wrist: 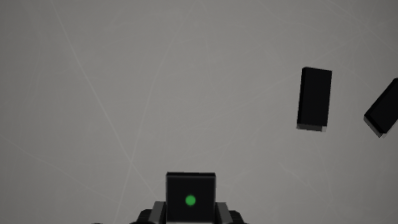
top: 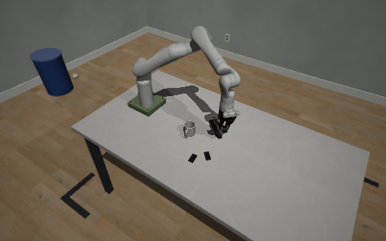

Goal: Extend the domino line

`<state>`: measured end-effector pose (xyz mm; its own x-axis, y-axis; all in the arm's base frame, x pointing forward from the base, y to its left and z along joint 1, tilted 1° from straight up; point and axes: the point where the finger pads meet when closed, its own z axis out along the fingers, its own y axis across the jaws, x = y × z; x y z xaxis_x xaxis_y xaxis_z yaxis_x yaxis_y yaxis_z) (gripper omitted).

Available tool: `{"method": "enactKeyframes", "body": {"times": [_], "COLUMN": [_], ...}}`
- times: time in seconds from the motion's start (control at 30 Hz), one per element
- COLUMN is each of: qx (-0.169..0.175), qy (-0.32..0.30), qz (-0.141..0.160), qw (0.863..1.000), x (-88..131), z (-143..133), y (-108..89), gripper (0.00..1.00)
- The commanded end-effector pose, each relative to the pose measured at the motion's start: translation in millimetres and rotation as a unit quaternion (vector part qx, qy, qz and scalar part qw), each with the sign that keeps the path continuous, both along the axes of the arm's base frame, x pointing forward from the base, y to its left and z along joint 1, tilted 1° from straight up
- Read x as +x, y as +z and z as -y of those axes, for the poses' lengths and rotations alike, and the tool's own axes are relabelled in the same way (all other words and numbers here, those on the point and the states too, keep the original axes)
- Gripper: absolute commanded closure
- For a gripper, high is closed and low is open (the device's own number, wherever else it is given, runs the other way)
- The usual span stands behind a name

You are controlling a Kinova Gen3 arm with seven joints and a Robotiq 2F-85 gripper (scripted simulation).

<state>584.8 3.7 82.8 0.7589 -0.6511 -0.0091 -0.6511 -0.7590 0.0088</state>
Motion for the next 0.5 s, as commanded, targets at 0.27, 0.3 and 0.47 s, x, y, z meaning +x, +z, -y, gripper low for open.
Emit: {"method": "enactKeyframes", "body": {"times": [0.27, 0.3, 0.47], "qx": [0.000, 0.000, 0.000], "qy": [0.000, 0.000, 0.000], "qz": [0.001, 0.001, 0.001], "qw": [1.000, 1.000, 1.000], "x": [0.3, 0.2, 0.0], "z": [-0.1, -0.1, -0.1], "y": [-30.2, -36.5, -70.0], "gripper": [0.69, 0.69, 0.69]}}
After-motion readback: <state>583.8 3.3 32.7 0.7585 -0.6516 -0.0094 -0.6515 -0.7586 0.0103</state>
